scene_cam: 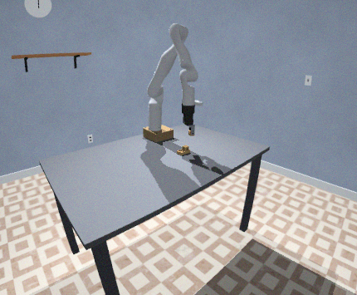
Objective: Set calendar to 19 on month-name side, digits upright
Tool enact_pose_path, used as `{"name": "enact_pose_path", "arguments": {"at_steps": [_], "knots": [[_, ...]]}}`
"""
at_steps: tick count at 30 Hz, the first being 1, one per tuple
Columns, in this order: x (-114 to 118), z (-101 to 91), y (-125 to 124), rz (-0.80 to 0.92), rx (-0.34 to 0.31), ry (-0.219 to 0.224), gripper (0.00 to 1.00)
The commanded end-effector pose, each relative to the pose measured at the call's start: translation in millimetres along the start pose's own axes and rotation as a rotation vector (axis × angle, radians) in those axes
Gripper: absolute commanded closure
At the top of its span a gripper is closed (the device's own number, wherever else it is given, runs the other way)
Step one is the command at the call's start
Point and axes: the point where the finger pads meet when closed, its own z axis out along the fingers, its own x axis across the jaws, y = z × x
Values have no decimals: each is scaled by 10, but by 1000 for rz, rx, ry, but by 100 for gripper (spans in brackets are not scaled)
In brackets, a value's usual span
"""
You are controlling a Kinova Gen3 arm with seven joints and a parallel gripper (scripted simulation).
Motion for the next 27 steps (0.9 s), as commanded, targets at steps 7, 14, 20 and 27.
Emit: {"name": "enact_pose_path", "arguments": {"at_steps": [7,14,20,27], "knots": [[-202,18,-303,84,-5,3,43],[-267,24,-388,145,-5,5,43],[-272,24,-394,149,-5,5,43],[-272,24,-394,149,-5,5,43]]}}
